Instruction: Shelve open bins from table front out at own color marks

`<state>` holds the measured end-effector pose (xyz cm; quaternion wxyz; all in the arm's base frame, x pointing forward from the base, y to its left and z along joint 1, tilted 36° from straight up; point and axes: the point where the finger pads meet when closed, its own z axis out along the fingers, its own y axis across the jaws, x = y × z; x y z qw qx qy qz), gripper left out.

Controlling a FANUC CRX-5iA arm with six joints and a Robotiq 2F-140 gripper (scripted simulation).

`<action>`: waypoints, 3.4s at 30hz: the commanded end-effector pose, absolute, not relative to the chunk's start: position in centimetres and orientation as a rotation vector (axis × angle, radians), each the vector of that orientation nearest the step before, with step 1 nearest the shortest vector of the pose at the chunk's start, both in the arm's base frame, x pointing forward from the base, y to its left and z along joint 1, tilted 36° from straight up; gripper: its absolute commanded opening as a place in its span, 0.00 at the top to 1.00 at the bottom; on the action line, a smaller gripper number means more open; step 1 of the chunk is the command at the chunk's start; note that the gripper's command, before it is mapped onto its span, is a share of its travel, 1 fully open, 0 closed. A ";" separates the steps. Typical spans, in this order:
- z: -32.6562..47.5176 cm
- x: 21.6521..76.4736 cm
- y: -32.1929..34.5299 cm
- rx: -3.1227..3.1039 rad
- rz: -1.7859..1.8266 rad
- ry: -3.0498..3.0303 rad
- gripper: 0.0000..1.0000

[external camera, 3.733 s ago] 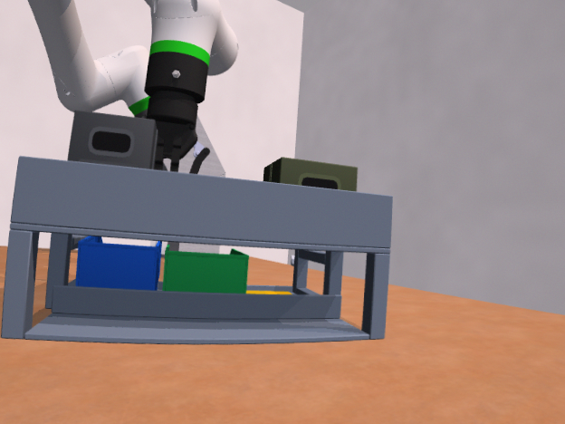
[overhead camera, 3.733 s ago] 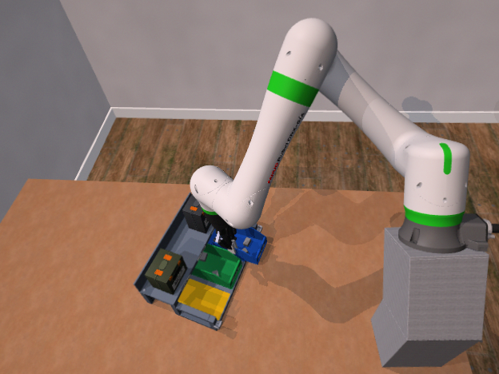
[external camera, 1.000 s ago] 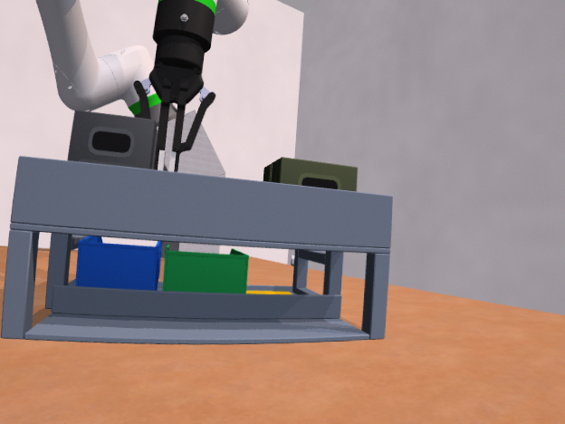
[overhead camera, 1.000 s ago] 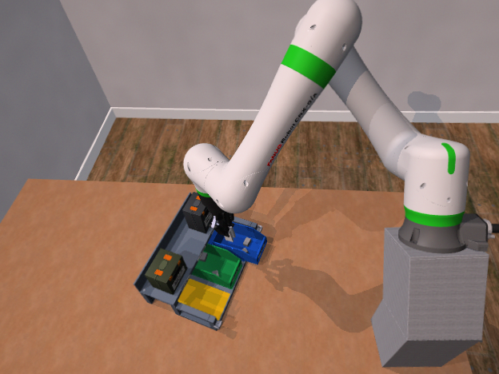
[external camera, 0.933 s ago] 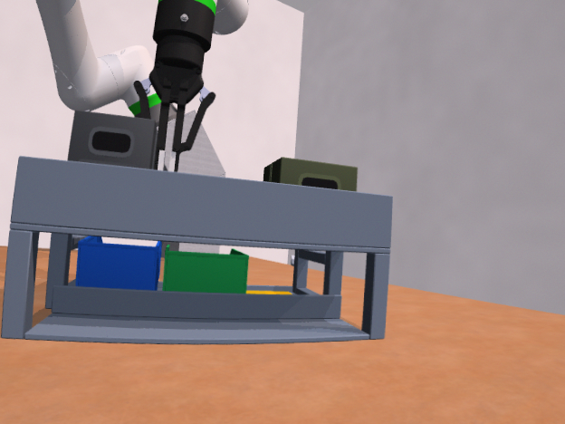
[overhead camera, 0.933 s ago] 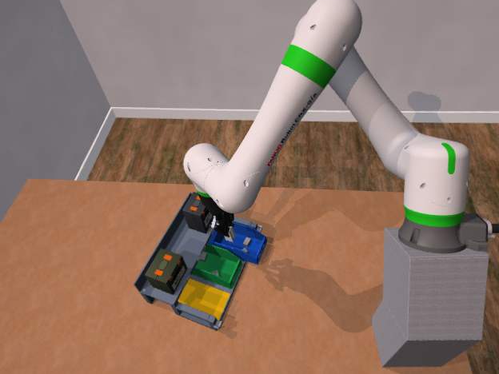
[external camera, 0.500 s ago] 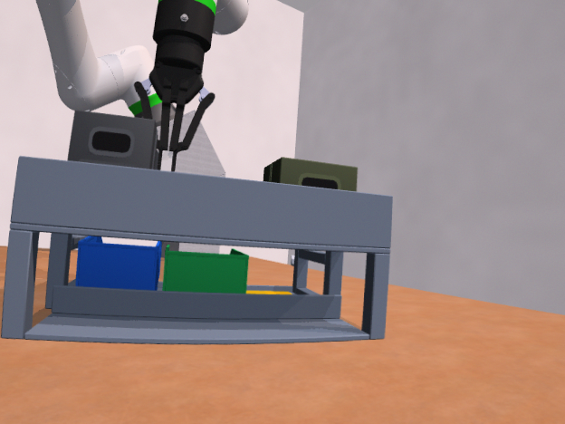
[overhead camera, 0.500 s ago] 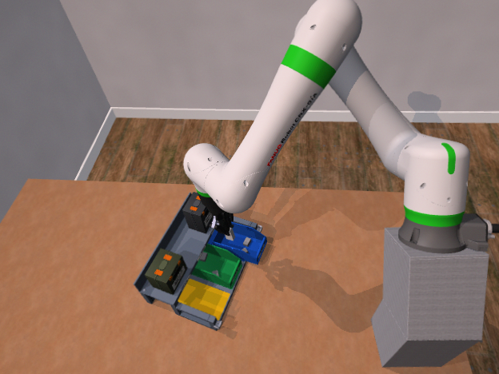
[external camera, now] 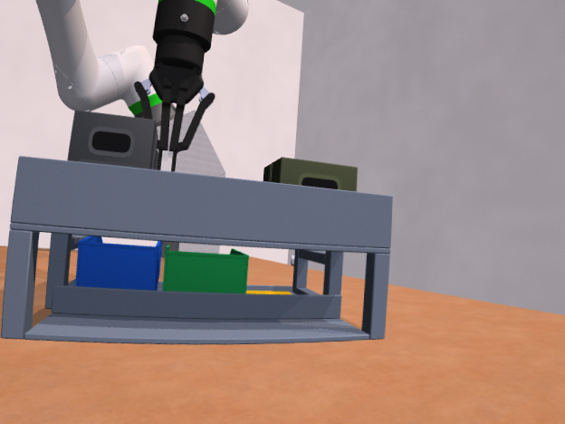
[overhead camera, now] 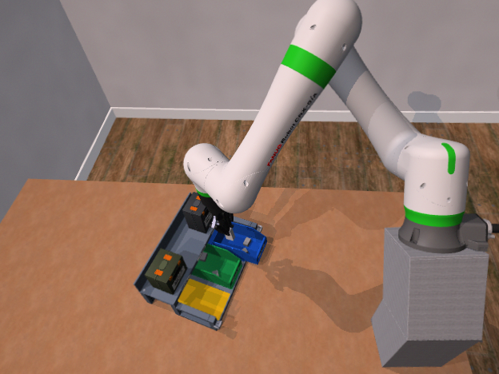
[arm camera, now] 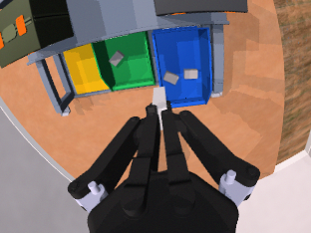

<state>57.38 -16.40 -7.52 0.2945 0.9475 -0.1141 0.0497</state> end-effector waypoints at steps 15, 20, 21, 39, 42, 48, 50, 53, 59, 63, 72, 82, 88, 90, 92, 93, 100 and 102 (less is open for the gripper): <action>-7.5 55.5 -18.0 2.509 0.043 0.077 1.00; -7.6 54.2 -18.8 2.480 -0.018 0.308 1.00; -7.6 54.2 -18.8 2.480 -0.018 0.308 1.00; -8.5 49.4 -20.1 2.276 -0.227 1.040 1.00; -8.9 47.9 -20.1 2.193 -0.284 1.230 1.00; -9.6 45.7 -20.0 2.063 -0.358 1.479 1.00; -9.8 44.9 -19.9 2.015 -0.382 1.561 1.00; -9.9 44.5 -19.8 1.988 -0.394 1.604 1.00; -9.9 44.5 -19.8 1.988 -0.394 1.604 1.00; -9.9 44.5 -19.8 1.988 -0.394 1.604 1.00; -9.9 44.5 -19.8 1.988 -0.394 1.604 1.00; -9.9 44.5 -19.8 1.988 -0.394 1.604 1.00; -9.9 44.5 -19.8 1.988 -0.394 1.604 1.00; -9.9 44.5 -19.8 1.988 -0.394 1.604 1.00; -9.9 44.5 -19.8 1.988 -0.394 1.604 1.00; -9.9 44.5 -19.8 1.988 -0.394 1.604 1.00; -10.0 44.5 -19.9 1.988 -0.394 1.604 1.00; -10.1 44.5 -19.9 1.987 -0.394 1.604 1.00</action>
